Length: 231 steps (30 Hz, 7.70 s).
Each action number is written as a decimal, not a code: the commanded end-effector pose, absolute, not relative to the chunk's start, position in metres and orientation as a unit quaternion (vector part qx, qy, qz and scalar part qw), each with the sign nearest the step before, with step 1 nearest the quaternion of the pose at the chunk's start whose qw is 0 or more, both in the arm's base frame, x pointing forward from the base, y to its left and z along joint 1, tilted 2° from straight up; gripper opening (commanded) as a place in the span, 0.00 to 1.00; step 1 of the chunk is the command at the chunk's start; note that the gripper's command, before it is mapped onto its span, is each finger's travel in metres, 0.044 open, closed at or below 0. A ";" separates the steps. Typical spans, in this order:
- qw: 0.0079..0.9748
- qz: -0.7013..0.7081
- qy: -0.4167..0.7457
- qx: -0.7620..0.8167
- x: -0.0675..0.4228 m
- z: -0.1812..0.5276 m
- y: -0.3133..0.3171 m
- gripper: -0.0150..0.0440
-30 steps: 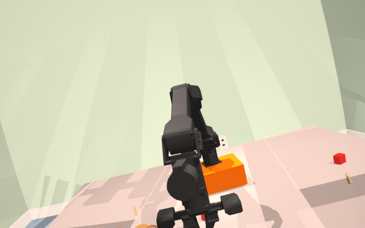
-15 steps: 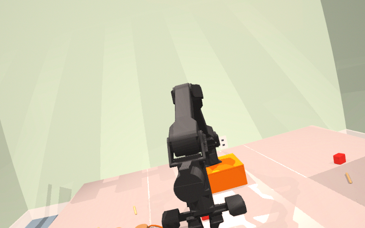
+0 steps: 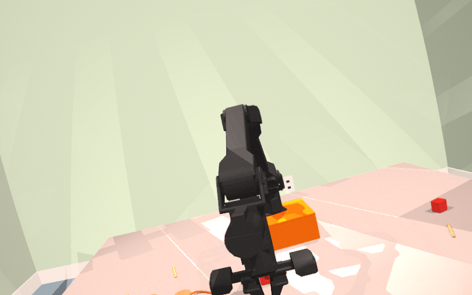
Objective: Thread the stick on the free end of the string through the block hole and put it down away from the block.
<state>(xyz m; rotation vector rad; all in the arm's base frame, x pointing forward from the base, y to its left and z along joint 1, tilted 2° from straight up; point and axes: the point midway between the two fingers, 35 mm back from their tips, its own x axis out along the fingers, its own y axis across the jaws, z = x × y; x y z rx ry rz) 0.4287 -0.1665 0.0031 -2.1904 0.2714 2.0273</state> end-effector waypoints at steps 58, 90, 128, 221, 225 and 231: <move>0.075 0.677 0.090 -0.727 0.357 -0.006 -0.149 0.25; 0.075 0.677 0.090 -0.727 0.326 -0.010 -0.140 0.25; 0.076 0.678 0.094 -0.725 0.293 -0.012 -0.133 0.46; -0.721 0.073 -0.686 -0.060 0.235 0.061 -0.119 0.46; -0.721 0.073 -0.686 -0.060 0.236 0.058 -0.120 0.46; -0.721 0.073 -0.686 -0.060 0.238 0.048 -0.121 0.46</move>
